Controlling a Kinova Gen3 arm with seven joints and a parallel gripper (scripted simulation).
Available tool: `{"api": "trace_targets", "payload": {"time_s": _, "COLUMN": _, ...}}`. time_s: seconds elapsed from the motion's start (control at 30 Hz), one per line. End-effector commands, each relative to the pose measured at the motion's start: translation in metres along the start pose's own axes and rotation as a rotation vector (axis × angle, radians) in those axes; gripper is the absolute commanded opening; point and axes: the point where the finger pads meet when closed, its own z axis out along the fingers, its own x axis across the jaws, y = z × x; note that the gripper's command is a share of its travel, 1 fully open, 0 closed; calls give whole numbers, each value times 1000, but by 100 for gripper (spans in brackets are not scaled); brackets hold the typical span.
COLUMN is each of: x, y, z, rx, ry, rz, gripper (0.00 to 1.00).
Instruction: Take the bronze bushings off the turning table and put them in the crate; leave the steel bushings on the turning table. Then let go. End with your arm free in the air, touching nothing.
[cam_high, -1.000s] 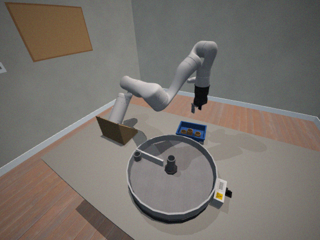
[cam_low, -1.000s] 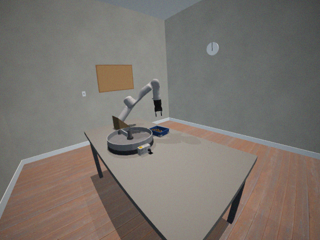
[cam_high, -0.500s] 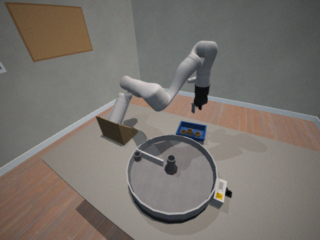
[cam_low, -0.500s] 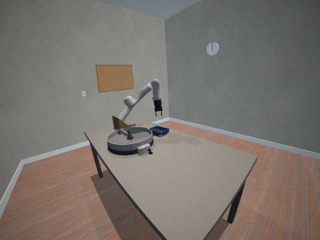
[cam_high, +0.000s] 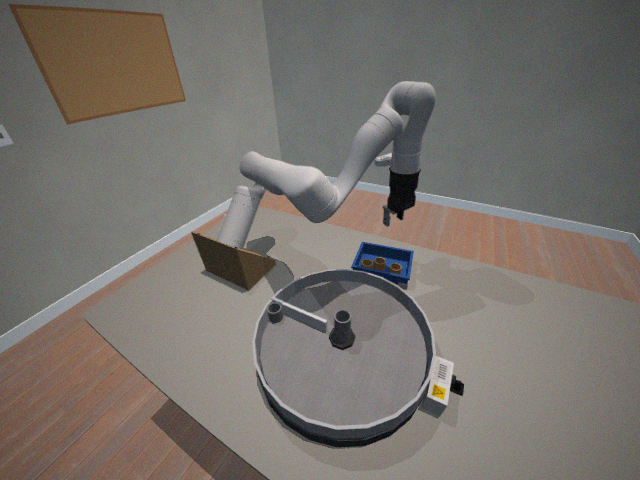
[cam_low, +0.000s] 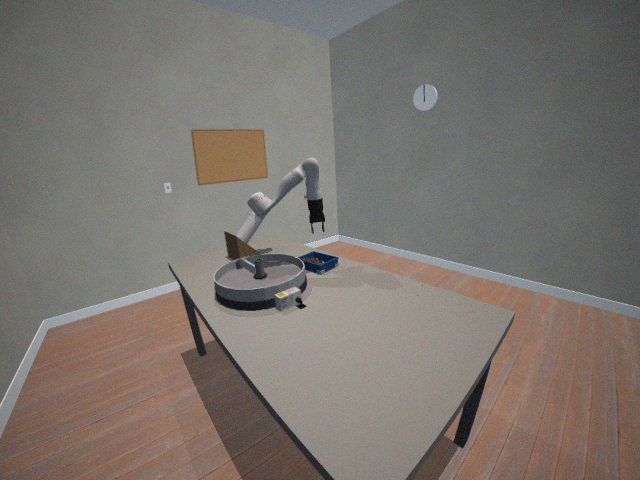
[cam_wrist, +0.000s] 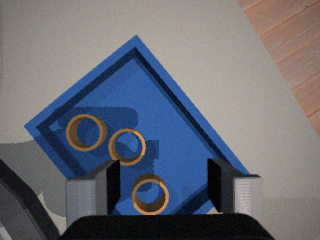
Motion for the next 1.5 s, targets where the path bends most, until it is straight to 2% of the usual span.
{"api": "trace_targets", "payload": {"time_s": 0.0, "x": -11, "y": 1, "z": -1, "rx": 0, "ry": -21, "rz": -178, "gripper": 100}}
{"api": "trace_targets", "payload": {"time_s": 0.33, "x": -11, "y": 1, "z": -1, "rx": 0, "ry": -21, "rz": -178, "gripper": 100}}
{"api": "trace_targets", "payload": {"time_s": 0.37, "x": -2, "y": 0, "z": -1, "rx": -1, "ry": -3, "rz": -36, "gripper": 100}}
{"api": "trace_targets", "payload": {"time_s": 0.5, "x": -10, "y": -2, "z": -1, "rx": 2, "ry": -19, "rz": -180, "gripper": 100}}
{"api": "trace_targets", "payload": {"time_s": 0.9, "x": -10, "y": -2, "z": -1, "rx": 2, "ry": -19, "rz": -180, "gripper": 100}}
{"api": "trace_targets", "payload": {"time_s": 0.93, "x": -1, "y": -1, "z": -1, "rx": 1, "ry": -2, "rz": -42, "gripper": 100}}
{"api": "trace_targets", "payload": {"time_s": 1.07, "x": -10, "y": 1, "z": -2, "rx": 2, "ry": -19, "rz": -184, "gripper": 100}}
{"api": "trace_targets", "payload": {"time_s": 1.47, "x": -10, "y": 1, "z": -2, "rx": 2, "ry": -19, "rz": -184, "gripper": 100}}
